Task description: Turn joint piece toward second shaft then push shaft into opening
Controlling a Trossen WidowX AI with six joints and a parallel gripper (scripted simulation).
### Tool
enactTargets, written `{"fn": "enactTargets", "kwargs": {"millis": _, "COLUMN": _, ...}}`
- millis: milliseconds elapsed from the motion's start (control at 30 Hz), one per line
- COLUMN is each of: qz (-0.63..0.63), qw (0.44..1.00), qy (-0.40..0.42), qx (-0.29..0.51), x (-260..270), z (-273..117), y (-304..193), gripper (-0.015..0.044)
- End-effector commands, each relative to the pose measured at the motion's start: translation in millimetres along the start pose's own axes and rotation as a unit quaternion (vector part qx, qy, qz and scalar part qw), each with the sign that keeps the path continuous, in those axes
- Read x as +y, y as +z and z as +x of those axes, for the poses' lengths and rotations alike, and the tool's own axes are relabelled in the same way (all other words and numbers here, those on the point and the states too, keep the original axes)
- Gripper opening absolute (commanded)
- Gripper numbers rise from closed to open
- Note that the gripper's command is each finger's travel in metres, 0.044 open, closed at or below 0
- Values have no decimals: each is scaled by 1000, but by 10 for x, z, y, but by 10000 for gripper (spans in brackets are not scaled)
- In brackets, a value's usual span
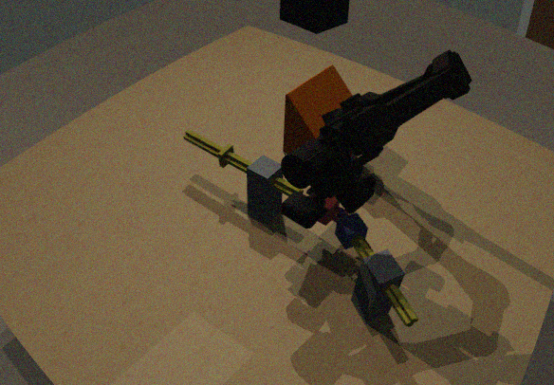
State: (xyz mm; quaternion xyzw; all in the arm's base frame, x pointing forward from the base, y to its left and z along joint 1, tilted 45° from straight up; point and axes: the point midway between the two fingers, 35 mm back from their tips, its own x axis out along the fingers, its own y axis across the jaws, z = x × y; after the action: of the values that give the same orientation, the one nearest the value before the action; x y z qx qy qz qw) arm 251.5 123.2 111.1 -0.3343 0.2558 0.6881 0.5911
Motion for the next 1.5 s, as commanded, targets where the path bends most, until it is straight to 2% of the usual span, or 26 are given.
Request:
{"fn": "enactTargets", "kwargs": {"millis": 0, "qz": -7, "qw": 1000, "qy": -1, "qx": 1, "x": -6, "z": -1, "y": 0, "gripper": 0}}
{"fn": "enactTargets", "kwargs": {"millis": 900, "qz": -1, "qw": 1000, "qy": 0, "qx": 0, "x": -1, "z": 0, "y": 0, "gripper": 0}}
{"fn": "enactTargets", "kwargs": {"millis": 1067, "qz": -1, "qw": 1000, "qy": 0, "qx": 0, "x": -1, "z": 0, "y": 0, "gripper": 131}}
{"fn": "enactTargets", "kwargs": {"millis": 1167, "qz": -1, "qw": 1000, "qy": 0, "qx": 0, "x": -1, "z": 0, "y": 0, "gripper": 147}}
{"fn": "enactTargets", "kwargs": {"millis": 1467, "qz": -1, "qw": 1000, "qy": 0, "qx": 0, "x": -1, "z": 0, "y": 0, "gripper": 383}}
